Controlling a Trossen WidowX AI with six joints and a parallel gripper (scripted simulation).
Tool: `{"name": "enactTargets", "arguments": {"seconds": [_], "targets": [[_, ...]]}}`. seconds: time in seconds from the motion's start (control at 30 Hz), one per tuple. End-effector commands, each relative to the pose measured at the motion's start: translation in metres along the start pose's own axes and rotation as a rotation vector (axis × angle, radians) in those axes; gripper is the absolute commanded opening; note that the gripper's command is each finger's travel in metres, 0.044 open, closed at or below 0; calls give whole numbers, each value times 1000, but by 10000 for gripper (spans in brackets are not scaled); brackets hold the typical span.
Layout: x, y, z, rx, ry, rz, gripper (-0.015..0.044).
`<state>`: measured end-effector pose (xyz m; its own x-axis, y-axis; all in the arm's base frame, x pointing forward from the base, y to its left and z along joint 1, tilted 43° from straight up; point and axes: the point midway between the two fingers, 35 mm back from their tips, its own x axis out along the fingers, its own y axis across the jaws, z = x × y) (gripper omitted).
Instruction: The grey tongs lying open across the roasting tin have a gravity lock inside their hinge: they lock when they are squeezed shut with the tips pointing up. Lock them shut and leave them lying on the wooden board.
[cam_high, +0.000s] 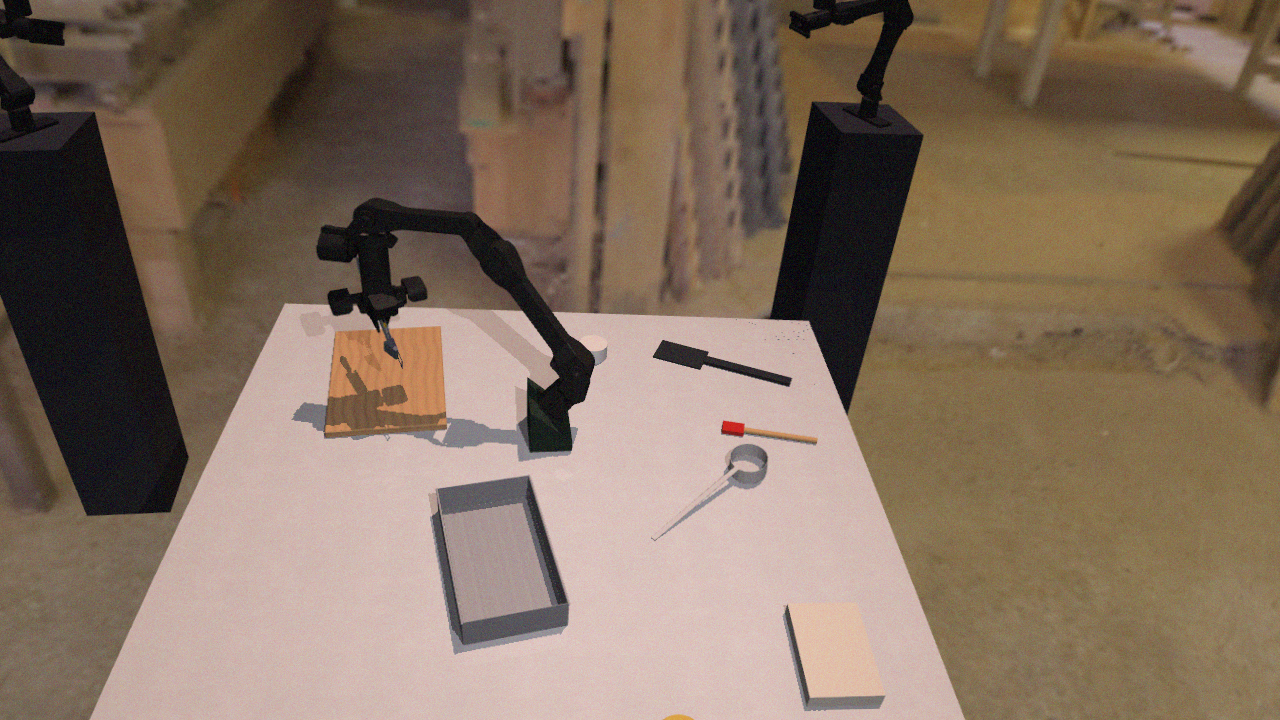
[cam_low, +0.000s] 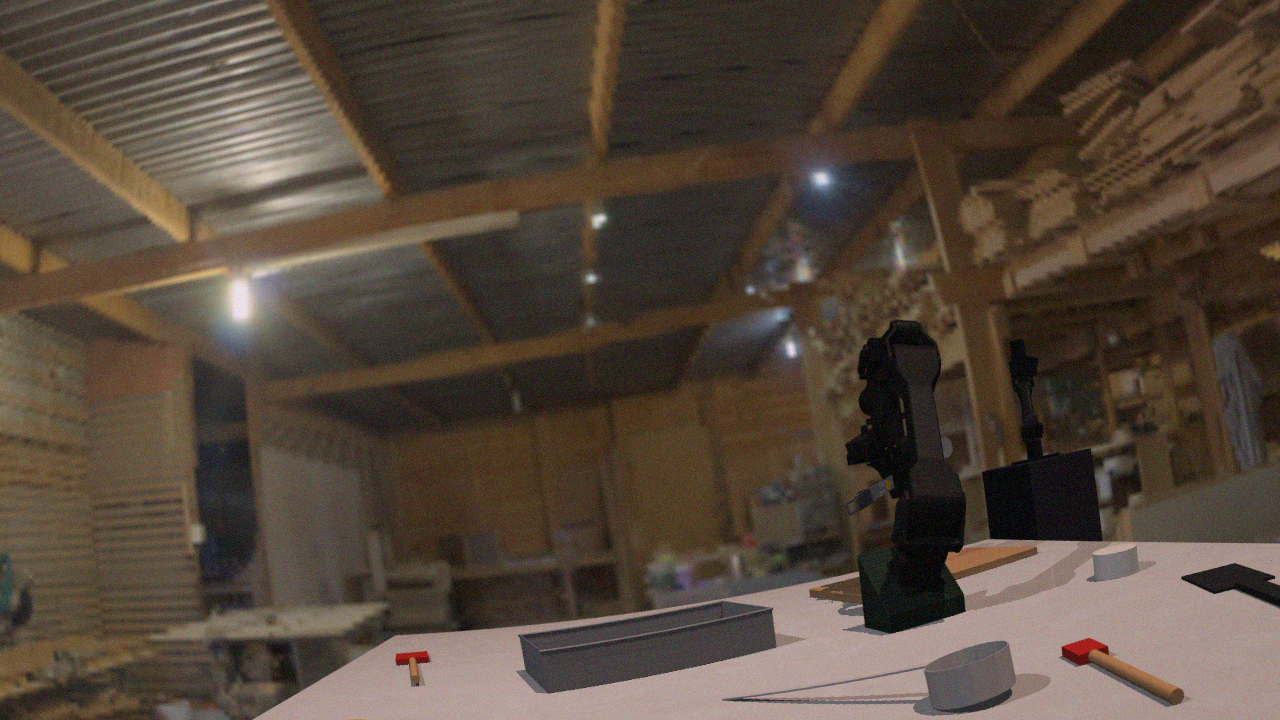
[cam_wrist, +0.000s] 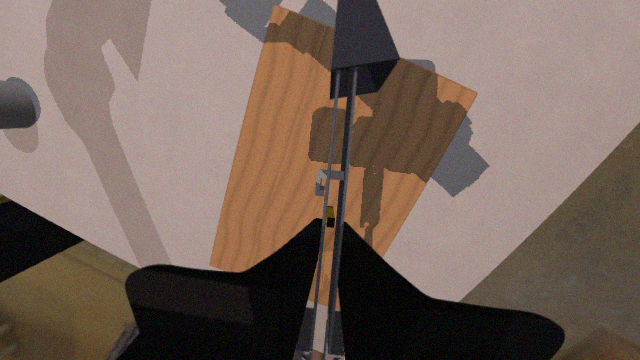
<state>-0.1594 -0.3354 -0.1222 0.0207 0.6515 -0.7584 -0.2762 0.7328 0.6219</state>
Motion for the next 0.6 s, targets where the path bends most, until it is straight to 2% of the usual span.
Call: {"name": "enactTargets", "arguments": {"seconds": [0.0,0.57], "targets": [[-4,-1,2,1,19,0,-150],[8,-20,-2,-45,330,14,-150]]}}
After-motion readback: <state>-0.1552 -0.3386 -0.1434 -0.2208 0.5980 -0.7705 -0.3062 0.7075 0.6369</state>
